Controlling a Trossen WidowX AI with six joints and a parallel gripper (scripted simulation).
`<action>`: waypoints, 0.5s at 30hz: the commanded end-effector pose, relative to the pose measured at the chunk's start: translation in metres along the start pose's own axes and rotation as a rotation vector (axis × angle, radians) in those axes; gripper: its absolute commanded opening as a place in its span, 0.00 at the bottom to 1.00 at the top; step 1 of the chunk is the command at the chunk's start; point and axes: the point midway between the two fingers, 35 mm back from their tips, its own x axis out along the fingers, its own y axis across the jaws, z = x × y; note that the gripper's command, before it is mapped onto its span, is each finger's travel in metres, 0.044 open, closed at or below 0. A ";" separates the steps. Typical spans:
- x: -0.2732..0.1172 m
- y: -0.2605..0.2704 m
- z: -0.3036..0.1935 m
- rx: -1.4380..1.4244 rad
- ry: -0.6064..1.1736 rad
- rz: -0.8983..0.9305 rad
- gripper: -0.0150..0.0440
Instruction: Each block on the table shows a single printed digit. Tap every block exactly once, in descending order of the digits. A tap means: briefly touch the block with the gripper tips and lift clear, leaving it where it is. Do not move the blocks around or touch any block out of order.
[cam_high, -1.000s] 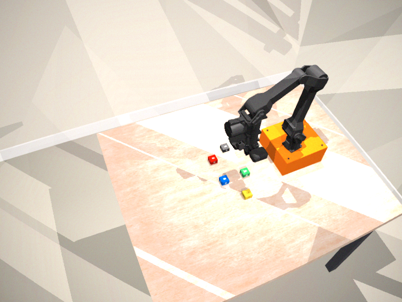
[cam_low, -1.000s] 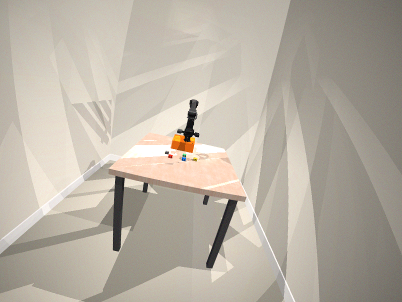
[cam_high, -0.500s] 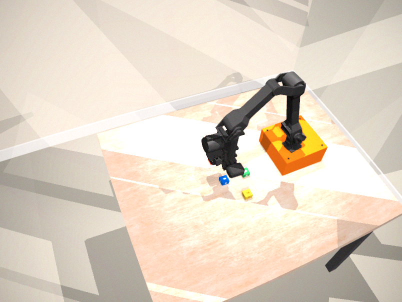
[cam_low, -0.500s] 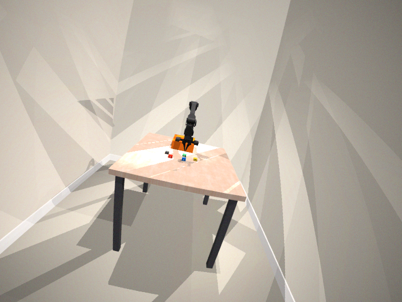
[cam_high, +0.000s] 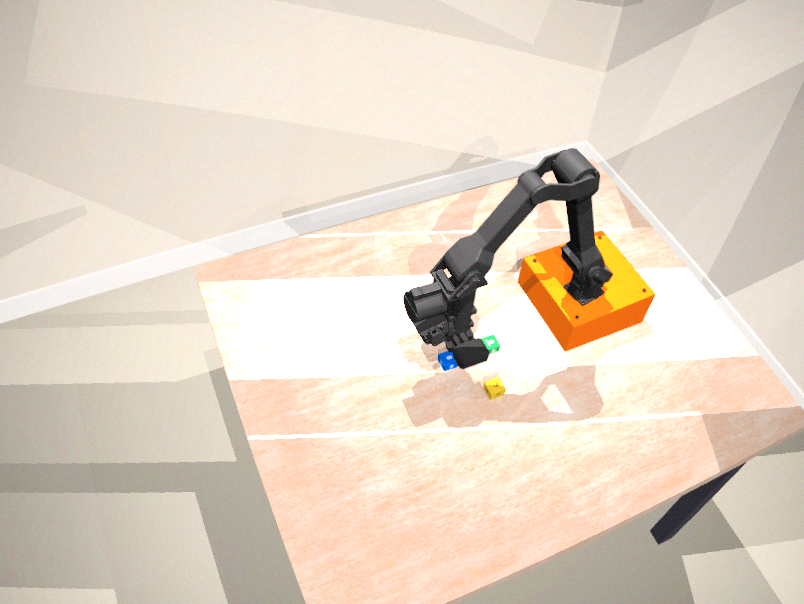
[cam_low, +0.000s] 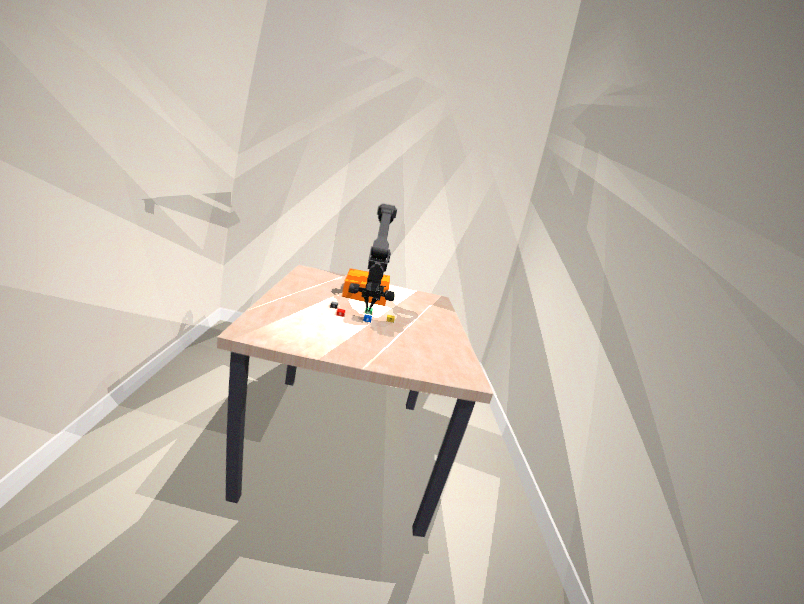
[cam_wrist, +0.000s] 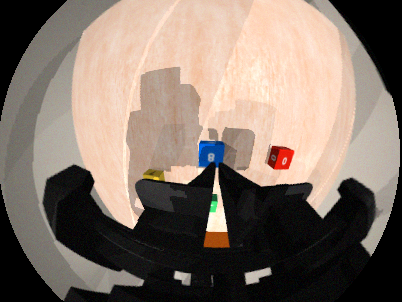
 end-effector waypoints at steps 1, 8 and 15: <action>0.010 -0.001 -0.003 -0.003 0.016 -0.005 0.29; 0.021 -0.001 -0.004 -0.003 0.016 -0.005 0.29; 0.022 -0.001 -0.004 -0.003 0.016 -0.005 0.29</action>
